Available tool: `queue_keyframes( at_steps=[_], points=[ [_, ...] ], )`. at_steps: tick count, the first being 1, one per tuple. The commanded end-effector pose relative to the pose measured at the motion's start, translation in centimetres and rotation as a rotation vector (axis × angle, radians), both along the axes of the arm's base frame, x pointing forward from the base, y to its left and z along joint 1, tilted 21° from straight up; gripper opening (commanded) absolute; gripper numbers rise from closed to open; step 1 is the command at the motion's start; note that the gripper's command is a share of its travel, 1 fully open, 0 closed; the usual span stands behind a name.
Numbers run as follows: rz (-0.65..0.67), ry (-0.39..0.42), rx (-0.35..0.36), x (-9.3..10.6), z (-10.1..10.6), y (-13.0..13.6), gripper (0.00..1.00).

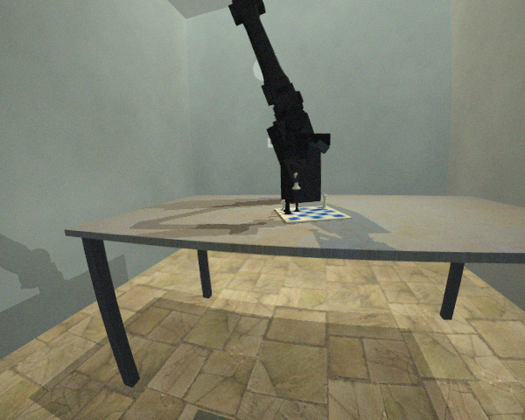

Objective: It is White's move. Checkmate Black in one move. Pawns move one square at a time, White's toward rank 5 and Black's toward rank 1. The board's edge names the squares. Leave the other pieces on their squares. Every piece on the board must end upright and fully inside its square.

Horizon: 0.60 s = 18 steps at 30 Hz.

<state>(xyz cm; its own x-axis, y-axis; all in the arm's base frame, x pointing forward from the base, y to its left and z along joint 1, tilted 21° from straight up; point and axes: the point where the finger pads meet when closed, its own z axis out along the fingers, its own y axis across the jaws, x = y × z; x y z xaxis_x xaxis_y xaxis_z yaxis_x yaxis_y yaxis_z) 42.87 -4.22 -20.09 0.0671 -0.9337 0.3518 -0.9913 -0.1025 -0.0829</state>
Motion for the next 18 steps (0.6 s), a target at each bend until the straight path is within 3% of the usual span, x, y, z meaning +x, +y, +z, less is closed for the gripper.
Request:
queue_keyframes(
  at_steps=[1,2,6,10,18],
  points=[
    [0.15,-0.01,0.001,1.9,2.1,-0.8,0.0],
    [0.18,-0.01,0.002,2.0,2.1,0.5,0.0],
    [0.18,0.027,0.003,0.9,0.9,0.4,0.0],
    [0.18,0.022,0.003,1.3,1.0,0.5,0.0],
    [0.15,0.012,0.004,1.8,0.3,-1.0,0.0]
  ],
)
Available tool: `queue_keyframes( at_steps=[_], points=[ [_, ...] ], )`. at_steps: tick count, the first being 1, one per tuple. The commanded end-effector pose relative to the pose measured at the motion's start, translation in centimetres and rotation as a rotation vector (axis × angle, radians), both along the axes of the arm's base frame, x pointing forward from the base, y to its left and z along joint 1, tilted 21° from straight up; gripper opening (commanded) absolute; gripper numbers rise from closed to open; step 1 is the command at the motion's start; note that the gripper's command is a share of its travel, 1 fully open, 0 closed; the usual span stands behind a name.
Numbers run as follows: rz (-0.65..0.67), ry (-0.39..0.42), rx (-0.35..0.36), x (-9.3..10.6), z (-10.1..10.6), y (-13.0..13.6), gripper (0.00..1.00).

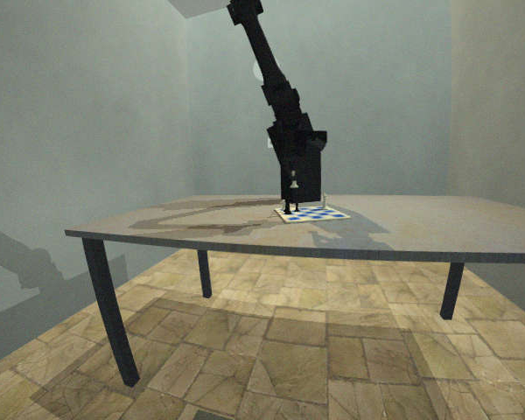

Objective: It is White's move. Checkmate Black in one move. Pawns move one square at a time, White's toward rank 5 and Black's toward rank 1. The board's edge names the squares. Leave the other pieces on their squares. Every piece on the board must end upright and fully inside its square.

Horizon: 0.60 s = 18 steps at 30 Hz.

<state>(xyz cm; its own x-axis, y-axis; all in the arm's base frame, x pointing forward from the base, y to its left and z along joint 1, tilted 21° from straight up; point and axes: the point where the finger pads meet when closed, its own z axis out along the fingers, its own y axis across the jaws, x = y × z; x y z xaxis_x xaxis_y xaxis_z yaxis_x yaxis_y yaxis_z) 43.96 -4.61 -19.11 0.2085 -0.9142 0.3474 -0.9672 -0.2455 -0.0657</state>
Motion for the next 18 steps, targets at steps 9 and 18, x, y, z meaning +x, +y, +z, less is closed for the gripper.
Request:
queue_keyframes(
  at_steps=[9,18],
  points=[
    [0.004,-0.004,0.002,0.9,-3.0,-1.4,0.0],
    [0.004,0.0,0.002,1.3,-7.1,-2.9,0.0]
  ],
)
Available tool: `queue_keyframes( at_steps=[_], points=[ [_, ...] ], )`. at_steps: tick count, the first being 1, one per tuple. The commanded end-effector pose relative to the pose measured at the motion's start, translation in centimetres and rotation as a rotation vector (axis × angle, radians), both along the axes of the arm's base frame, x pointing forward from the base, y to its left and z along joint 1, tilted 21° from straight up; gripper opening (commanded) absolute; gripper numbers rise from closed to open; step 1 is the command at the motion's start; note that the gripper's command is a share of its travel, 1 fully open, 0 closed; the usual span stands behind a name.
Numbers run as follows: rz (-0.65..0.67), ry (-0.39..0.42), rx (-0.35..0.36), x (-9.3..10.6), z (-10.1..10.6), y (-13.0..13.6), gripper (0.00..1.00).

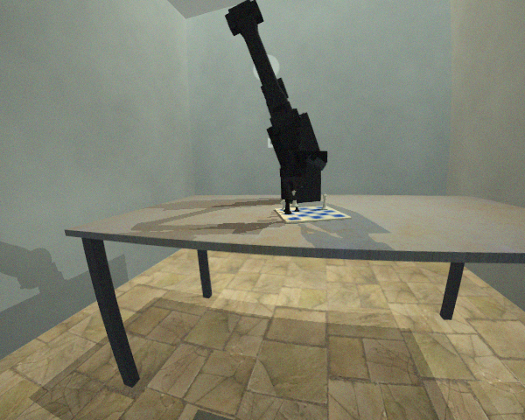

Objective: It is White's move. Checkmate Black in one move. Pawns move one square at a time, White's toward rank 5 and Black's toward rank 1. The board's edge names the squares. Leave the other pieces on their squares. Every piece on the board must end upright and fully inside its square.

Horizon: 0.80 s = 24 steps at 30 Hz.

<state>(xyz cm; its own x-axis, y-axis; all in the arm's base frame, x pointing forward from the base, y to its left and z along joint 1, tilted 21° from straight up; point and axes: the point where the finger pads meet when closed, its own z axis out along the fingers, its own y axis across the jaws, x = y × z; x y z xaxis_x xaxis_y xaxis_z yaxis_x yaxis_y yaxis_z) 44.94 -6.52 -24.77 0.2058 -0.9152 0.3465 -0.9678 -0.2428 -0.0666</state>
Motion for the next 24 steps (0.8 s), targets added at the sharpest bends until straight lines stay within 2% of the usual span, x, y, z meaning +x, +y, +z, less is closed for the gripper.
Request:
queue_keyframes(
  at_steps=[1,6,9,11,24],
  points=[
    [0.007,0.001,0.001,0.4,-1.8,-1.1,0.0],
    [0.007,0.002,0.0,0.5,-3.2,-1.6,0.0],
    [0.016,-0.006,0.0,0.9,-3.0,-1.2,0.0],
    [0.01,0.002,0.0,0.6,-3.6,-1.6,0.0],
    [0.009,0.006,0.0,0.4,-3.5,-1.7,0.0]
  ],
)
